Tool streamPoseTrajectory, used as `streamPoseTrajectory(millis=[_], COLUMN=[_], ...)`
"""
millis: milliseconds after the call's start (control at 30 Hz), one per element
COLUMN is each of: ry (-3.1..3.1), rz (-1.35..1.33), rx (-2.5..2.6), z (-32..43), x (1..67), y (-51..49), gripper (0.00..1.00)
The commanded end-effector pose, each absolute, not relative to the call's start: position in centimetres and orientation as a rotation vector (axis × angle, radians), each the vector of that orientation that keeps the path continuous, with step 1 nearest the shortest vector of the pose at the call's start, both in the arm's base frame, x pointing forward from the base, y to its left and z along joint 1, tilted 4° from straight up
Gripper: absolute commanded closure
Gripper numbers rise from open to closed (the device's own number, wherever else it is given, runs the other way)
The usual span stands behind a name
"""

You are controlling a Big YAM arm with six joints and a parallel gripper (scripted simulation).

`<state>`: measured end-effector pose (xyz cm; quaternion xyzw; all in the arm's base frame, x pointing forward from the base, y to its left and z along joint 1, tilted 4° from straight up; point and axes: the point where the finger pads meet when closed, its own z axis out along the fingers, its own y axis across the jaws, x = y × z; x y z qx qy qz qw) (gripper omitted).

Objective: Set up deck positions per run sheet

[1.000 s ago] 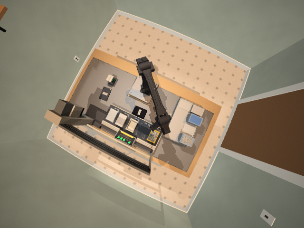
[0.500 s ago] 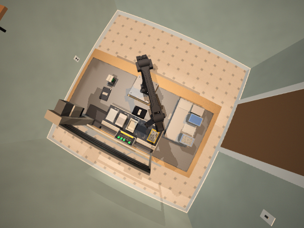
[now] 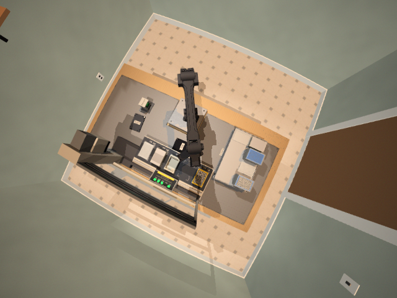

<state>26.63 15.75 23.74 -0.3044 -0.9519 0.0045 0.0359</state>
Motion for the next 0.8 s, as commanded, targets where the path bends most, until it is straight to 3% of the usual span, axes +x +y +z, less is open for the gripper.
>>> streamPoseTrajectory(millis=[0, 467, 767], ry=[-2.937, -2.818, -2.831], rz=[0.014, 0.02, 0.022], rx=[-0.893, -1.245, -1.217], z=[24.1, 24.3, 24.3], x=[26.8, 26.4, 26.2], y=[14.8, 9.2, 5.8], gripper=[1.0, 1.0, 1.0])
